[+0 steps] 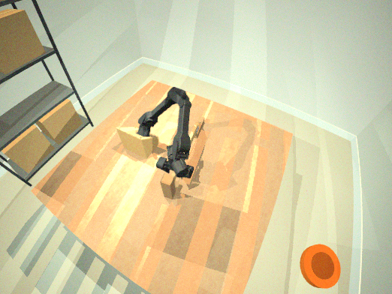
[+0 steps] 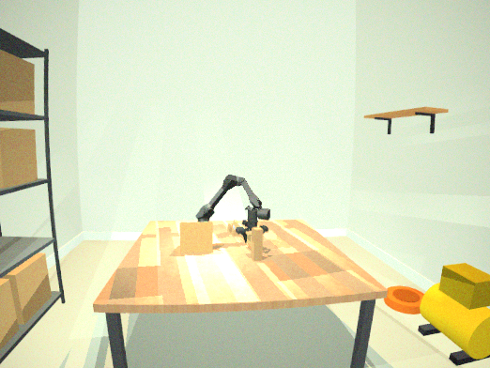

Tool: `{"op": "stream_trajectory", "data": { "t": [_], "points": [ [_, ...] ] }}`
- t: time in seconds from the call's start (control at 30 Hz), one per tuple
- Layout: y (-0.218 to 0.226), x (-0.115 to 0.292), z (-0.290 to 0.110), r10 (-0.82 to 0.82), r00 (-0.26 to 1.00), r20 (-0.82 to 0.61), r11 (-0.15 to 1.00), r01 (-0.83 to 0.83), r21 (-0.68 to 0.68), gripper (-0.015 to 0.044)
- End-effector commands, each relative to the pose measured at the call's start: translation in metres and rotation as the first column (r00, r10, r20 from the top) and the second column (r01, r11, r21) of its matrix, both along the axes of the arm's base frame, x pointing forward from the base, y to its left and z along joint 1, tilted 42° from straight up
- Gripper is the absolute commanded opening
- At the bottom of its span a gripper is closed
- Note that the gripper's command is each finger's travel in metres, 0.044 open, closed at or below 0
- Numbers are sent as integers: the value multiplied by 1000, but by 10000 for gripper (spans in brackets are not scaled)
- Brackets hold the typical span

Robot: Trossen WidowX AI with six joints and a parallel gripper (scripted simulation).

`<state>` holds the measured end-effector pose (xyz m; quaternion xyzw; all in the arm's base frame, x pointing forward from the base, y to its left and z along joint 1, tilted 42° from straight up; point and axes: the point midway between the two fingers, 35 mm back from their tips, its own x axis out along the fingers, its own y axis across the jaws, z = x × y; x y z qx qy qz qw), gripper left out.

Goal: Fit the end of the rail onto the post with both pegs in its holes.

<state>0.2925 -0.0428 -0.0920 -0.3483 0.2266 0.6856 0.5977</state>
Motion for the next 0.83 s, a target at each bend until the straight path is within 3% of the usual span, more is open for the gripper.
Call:
{"op": "stream_trajectory", "data": {
  "t": [0.0, 0.17, 0.33, 0.8],
  "points": [
    [0, 0, 0, 0, 1000, 0, 1000, 0, 0, 440],
    [0, 0, 2, 0, 1000, 0, 1000, 0, 0, 440],
    [2, -5, 42, -2, 1000, 4, 1000, 2, -4, 440],
    [2, -5, 42, -2, 1000, 4, 1000, 2, -4, 440]
  ]
}}
